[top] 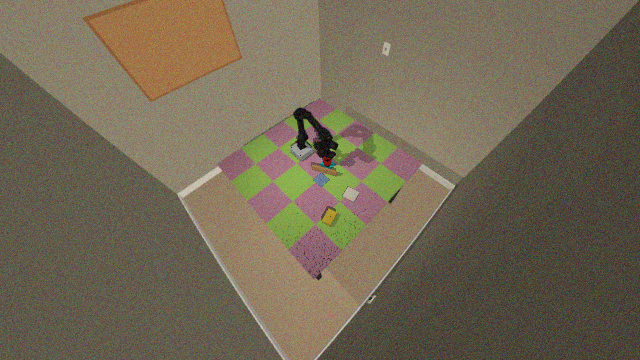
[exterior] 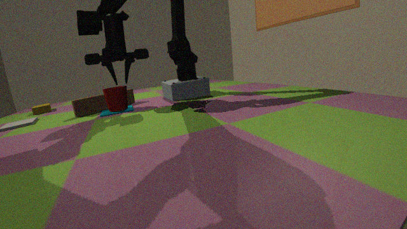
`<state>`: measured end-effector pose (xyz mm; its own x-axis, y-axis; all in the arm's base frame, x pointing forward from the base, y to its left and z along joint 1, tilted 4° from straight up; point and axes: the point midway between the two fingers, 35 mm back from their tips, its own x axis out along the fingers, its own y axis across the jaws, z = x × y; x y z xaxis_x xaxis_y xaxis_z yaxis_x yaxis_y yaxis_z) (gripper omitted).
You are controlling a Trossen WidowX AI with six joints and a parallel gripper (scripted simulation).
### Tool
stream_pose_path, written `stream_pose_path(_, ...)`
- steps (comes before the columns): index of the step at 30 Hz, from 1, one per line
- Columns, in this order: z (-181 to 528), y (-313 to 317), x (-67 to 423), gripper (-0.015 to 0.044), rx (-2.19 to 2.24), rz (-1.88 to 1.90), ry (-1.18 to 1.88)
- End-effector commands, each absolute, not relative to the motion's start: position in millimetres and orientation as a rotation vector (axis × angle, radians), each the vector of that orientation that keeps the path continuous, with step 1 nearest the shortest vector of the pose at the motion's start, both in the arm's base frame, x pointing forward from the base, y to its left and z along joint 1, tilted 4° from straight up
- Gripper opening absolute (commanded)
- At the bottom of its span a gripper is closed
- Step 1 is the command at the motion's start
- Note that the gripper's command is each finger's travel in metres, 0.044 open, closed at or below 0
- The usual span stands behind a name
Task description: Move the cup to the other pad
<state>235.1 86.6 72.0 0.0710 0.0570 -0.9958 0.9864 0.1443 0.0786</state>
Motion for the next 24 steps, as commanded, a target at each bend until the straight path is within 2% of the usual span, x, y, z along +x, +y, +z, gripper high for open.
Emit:
stream_pose_path(1,77,86,235,0.0128,1.173,-1.026,1.252)
stream_pose_path(7,84,86,234,0.0128,1.173,-1.027,1.252)
stream_pose_path(19,87,87,235,0.0440,1.171,-1.022,1.257)
stream_pose_path(24,104,86,235,0.0440,1.172,-1.023,1.256)
